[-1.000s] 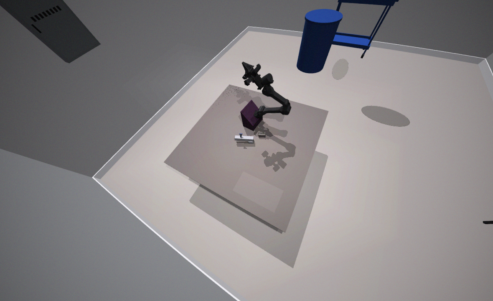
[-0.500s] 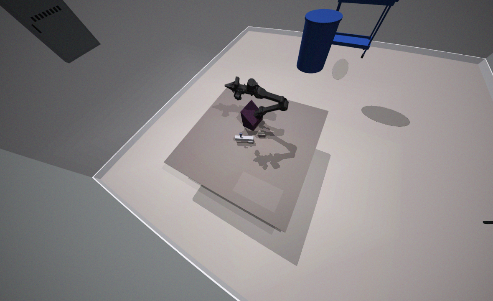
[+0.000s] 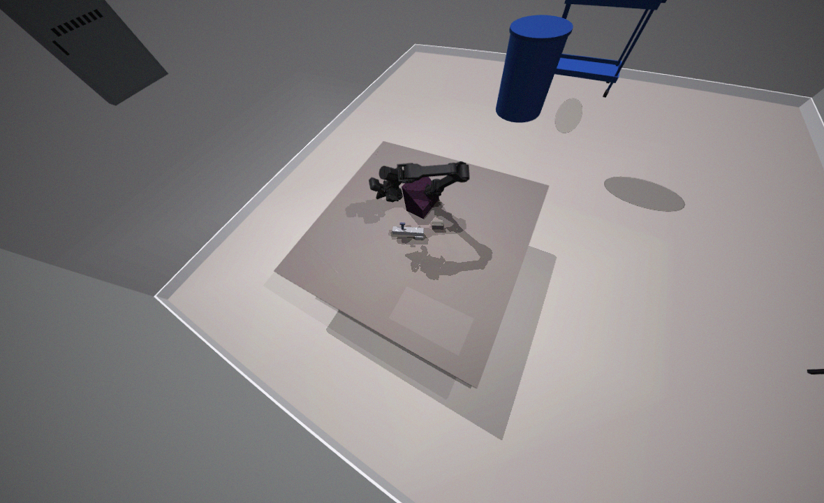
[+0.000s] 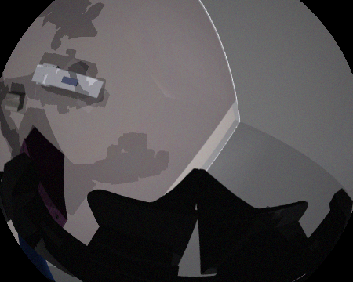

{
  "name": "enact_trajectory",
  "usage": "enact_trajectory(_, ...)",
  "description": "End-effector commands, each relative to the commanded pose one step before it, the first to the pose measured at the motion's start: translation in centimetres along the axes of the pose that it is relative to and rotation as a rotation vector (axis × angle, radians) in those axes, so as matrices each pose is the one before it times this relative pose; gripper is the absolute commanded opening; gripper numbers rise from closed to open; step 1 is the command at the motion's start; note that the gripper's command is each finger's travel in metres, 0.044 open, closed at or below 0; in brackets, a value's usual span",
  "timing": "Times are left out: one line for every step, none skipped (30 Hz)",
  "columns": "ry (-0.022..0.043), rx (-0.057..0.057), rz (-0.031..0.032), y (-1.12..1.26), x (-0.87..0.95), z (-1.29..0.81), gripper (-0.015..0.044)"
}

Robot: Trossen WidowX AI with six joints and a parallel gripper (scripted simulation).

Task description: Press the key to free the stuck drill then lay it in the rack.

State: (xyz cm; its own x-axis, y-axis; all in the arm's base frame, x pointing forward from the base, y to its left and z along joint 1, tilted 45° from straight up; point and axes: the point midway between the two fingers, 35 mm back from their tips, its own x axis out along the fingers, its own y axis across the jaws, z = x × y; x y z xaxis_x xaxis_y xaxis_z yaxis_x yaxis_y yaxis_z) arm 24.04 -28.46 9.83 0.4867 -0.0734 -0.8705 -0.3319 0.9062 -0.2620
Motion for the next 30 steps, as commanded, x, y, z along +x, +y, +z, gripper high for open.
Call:
enact_trajectory(-0.05571,0.0961,0.28446,5.191,2.647,2.895,0.0000)
enact_trajectory(-0.00583,0.0266,0.06864,1.173,0.808,0.497,0.0000)
enact_trajectory(-0.00326,0.0280,0.06816,1.147,0.808,0.450,0.0000)
enact_trajectory(-0.00073,0.0296,0.06753,1.120,0.807,0.406,0.0000)
enact_trajectory(0.00174,0.0312,0.06675,1.091,0.805,0.363,0.0000)
enact_trajectory(0.00414,0.0329,0.06582,1.060,0.802,0.323,0.0000)
enact_trajectory(0.00631,0.0339,0.06355,1.008,0.784,0.280,0.0000)
enact_trajectory(0.00911,0.0381,0.06656,1.042,0.829,0.263,0.0000)
enact_trajectory(0.00812,0.0291,0.04769,0.733,0.608,0.167,0.0000)
enact_trajectory(0.00544,0.0180,0.02820,0.427,0.367,0.090,0.0000)
enact_trajectory(0.00191,0.0061,0.00933,0.140,0.123,0.028,0.0000)
enact_trajectory(0.00000,0.0000,0.00000,0.000,0.000,0.000,0.0000)
enact_trajectory(0.00000,0.0000,0.00000,0.000,0.000,0.000,0.0000)
enact_trajectory(0.00000,0.0000,0.00000,0.000,0.000,0.000,0.0000)
enact_trajectory(0.00000,0.0000,0.00000,0.000,0.000,0.000,0.0000)
enact_trajectory(0.00000,0.0000,0.00000,0.000,0.000,0.000,0.0000)
enact_trajectory(0.00000,0.0000,0.00000,0.000,0.000,0.000,0.0000)
enact_trajectory(0.00000,0.0000,0.00000,0.000,0.000,0.000,0.0000)
enact_trajectory(0.00371,-0.0147,-0.01540,-0.190,-0.033,-0.134,0.0000)
enact_trajectory(-0.00078,0.0029,0.00306,0.019,0.087,0.014,0.0000)
enact_trajectory(-0.00112,0.0041,0.00439,0.030,0.154,0.025,0.0000)
enact_trajectory(-0.00094,0.0035,0.00369,0.032,0.175,0.023,0.0000)
enact_trajectory(-0.00056,0.0020,0.00217,0.036,0.173,0.015,0.0000)
enact_trajectory(-0.00031,0.0010,0.00114,0.036,0.175,0.018,0.0000)
enact_trajectory(-0.00020,0.0005,0.00062,0.035,0.190,0.024,0.0000)
enact_trajectory(-0.00014,0.0002,0.00036,0.035,0.191,0.027,0.0000)
enact_trajectory(-0.00011,0.0001,0.00021,0.035,0.181,0.029,0.0000)
enact_trajectory(-0.00008,0.0000,0.00013,0.029,0.149,0.031,0.0000)
enact_trajectory(0.00000,0.0000,0.00000,-0.004,-0.008,-0.006,0.0000)
enact_trajectory(0.00001,0.0000,0.00000,-0.014,-0.001,-0.021,0.0000)
